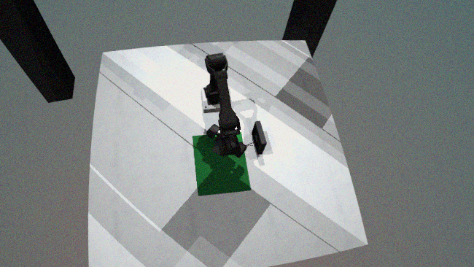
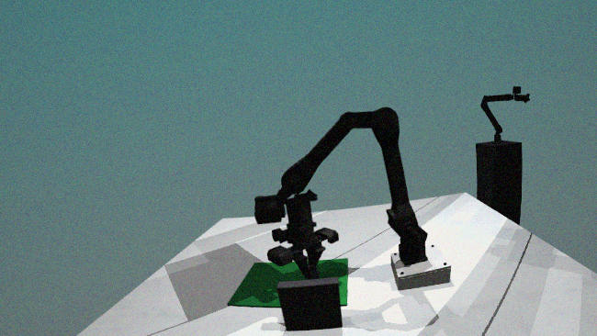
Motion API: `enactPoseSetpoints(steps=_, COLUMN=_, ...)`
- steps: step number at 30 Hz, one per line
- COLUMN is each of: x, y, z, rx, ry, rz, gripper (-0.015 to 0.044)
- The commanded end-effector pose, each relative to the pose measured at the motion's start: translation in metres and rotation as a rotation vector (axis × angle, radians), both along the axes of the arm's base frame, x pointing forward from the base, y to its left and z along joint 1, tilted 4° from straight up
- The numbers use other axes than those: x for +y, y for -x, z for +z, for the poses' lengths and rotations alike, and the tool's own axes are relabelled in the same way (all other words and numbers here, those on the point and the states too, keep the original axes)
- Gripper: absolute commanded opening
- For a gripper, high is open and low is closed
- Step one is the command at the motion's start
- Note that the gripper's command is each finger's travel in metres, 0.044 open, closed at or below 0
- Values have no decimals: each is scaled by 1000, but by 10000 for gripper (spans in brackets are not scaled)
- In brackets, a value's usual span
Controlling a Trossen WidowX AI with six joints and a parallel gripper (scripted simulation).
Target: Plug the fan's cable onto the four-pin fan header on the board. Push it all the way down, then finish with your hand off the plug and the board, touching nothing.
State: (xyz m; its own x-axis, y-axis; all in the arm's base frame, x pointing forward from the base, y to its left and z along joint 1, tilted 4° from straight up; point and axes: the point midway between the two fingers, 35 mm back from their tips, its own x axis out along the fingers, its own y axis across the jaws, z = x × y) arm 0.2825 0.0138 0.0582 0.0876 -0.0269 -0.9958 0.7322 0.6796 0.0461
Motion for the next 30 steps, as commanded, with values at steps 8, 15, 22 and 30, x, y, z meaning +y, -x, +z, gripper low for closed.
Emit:
enactPoseSetpoints(steps=8, x=-1, y=2, z=-2, rx=0, ry=2, rz=-2, gripper=0)
enactPoseSetpoints(steps=15, x=-1, y=4, z=-3, rx=0, ry=2, rz=-1, gripper=0)
enactPoseSetpoints(steps=22, x=-1, y=5, z=-3, rx=0, ry=2, rz=1, gripper=0)
enactPoseSetpoints(steps=30, x=-1, y=4, z=-4, rx=0, ry=3, rz=3, gripper=0)
